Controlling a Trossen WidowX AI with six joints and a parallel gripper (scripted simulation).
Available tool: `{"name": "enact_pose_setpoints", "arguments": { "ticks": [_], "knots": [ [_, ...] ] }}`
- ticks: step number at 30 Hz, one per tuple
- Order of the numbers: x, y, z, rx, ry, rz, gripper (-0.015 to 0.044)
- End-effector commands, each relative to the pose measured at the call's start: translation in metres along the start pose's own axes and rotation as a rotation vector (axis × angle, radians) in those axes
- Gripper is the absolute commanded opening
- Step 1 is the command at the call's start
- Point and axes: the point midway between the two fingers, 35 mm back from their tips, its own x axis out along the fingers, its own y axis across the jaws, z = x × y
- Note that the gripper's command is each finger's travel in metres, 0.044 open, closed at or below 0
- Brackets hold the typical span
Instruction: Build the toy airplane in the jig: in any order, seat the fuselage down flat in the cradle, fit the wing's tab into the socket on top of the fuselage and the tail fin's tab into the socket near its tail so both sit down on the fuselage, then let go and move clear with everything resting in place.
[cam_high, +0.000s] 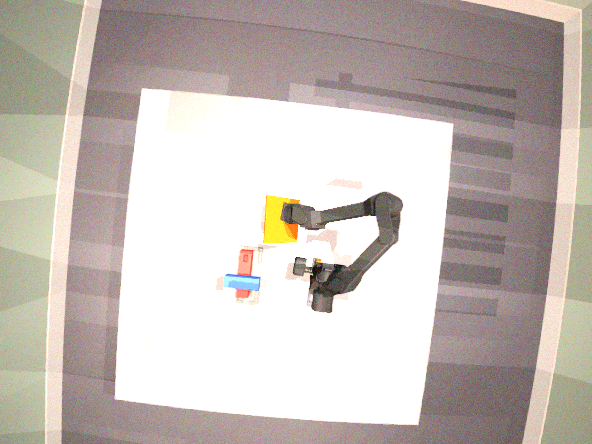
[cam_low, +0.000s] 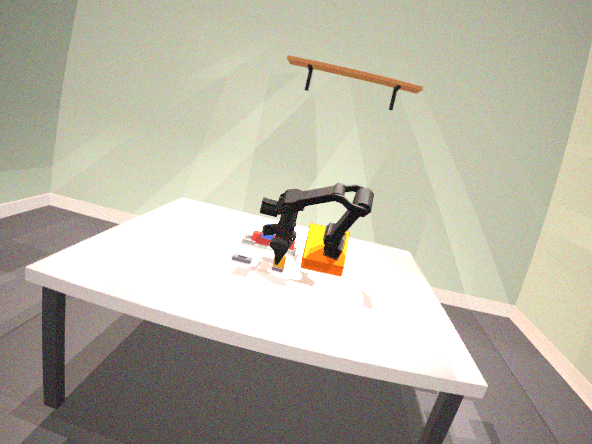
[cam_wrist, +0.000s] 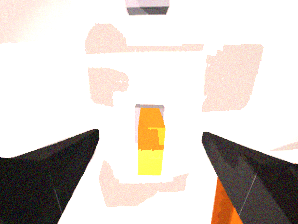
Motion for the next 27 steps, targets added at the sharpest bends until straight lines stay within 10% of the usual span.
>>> {"name": "enact_pose_setpoints", "arguments": {
  "ticks": [1,8,22,27],
  "knots": [
    [0.0069,0.0005,-0.0015,0.006,0.002,0.007,0.044],
    [0.0156,0.0011,-0.0025,0.006,0.002,0.01,0.044],
    [0.0156,0.0011,-0.0025,0.006,0.002,0.01,0.0072],
    [0.0156,0.0011,-0.0025,0.006,0.002,0.01,0.0039]
  ]
}}
